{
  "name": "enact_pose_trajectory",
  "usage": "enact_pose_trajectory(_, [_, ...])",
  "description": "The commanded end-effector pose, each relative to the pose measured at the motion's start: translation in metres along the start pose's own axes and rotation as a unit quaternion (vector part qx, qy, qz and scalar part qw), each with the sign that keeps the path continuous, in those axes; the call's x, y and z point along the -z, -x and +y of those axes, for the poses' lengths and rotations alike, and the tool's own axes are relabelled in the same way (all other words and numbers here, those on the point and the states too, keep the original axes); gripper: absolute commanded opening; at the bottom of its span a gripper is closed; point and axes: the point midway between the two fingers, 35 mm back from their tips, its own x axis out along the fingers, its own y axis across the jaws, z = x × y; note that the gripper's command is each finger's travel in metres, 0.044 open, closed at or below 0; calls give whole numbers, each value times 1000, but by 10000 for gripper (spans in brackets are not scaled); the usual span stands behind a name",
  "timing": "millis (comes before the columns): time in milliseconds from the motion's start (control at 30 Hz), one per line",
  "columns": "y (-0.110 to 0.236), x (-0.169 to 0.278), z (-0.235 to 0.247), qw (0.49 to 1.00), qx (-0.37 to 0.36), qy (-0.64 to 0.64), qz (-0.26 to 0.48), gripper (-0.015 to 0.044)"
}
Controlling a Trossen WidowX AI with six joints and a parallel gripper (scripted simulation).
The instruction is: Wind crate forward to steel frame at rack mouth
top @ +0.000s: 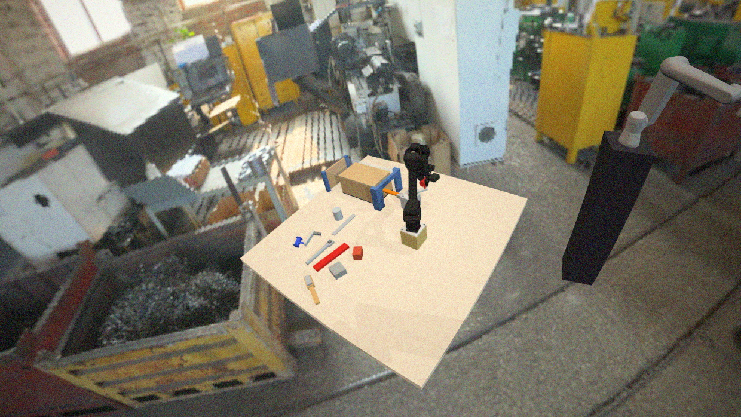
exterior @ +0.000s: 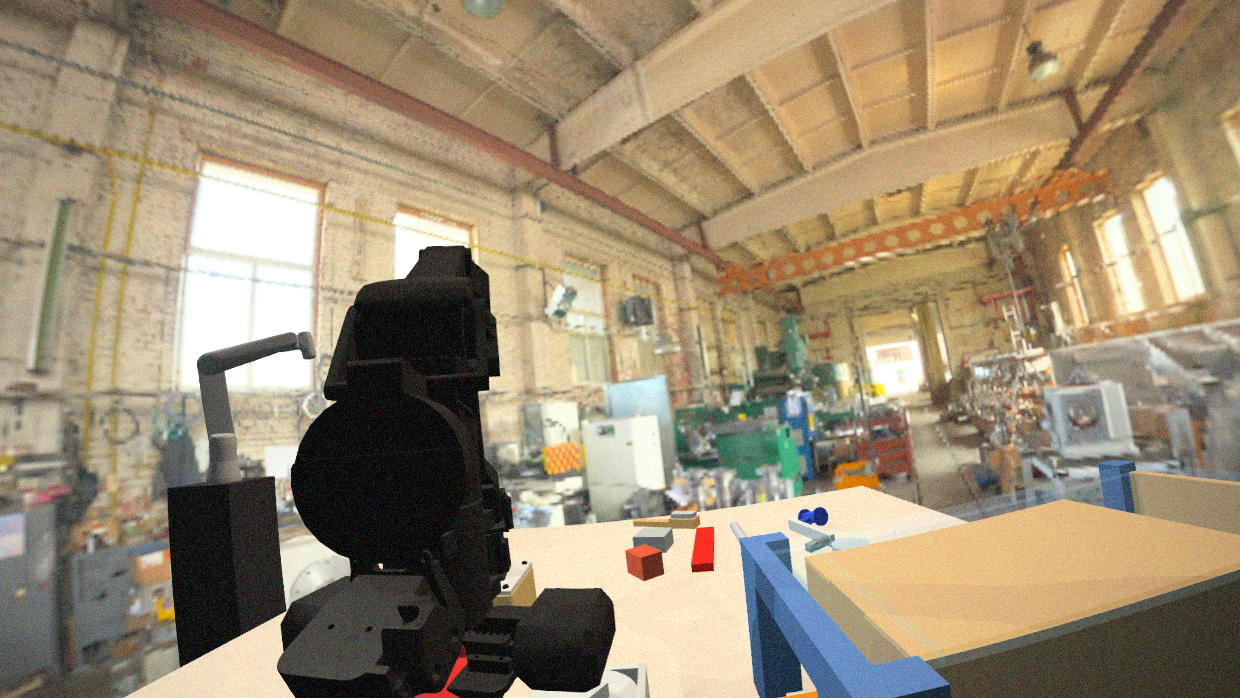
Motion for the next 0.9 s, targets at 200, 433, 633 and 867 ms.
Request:
enact_pose_trajectory(200, [3,-4,27,1000,-18,10,-4,0])
enact_pose_trajectory(433, [3,-5,35,1000,-18,10,-4,0])
enact_pose_trajectory(633, [3,-6,42,1000,-19,10,-4,0])
enact_pose_trajectory(867, [4,-6,49,1000,-19,10,-4,0])
